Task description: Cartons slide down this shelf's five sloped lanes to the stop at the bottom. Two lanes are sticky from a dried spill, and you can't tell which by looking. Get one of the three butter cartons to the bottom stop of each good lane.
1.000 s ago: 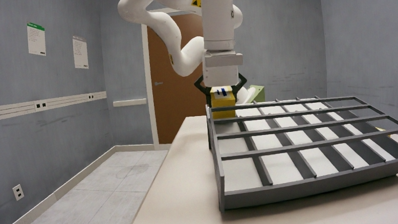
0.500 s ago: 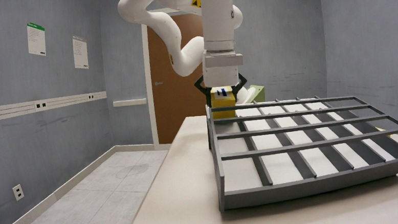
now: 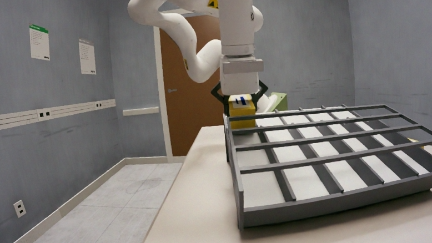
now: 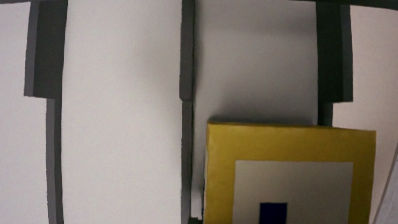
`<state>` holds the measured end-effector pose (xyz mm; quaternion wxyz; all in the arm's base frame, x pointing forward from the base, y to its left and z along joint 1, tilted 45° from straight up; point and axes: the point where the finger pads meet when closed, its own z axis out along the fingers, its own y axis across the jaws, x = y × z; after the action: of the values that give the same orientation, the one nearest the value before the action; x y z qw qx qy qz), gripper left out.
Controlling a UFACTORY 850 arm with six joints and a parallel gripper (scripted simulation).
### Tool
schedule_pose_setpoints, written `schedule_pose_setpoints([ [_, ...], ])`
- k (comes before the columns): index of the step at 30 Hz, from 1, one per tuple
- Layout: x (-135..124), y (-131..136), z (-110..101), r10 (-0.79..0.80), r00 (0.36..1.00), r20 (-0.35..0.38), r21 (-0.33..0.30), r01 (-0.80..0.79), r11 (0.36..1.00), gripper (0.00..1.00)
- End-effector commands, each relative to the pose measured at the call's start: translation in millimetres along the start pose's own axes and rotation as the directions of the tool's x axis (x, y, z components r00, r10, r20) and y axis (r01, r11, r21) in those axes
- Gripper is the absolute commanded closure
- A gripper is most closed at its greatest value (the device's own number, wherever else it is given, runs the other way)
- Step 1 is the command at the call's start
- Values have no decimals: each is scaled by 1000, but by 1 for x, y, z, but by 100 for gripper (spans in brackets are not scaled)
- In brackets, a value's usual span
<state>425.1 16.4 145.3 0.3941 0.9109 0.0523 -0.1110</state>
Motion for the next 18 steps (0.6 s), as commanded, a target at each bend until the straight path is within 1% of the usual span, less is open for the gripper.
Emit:
schedule_pose_setpoints([
  [1,1,-1,2,1,1000,-1,0,-1,1000,100],
  [17,1,-1,2,1,1000,-1,0,-1,1000,100],
  [18,0,-1,4,1,1000,-1,0,-1,1000,100],
])
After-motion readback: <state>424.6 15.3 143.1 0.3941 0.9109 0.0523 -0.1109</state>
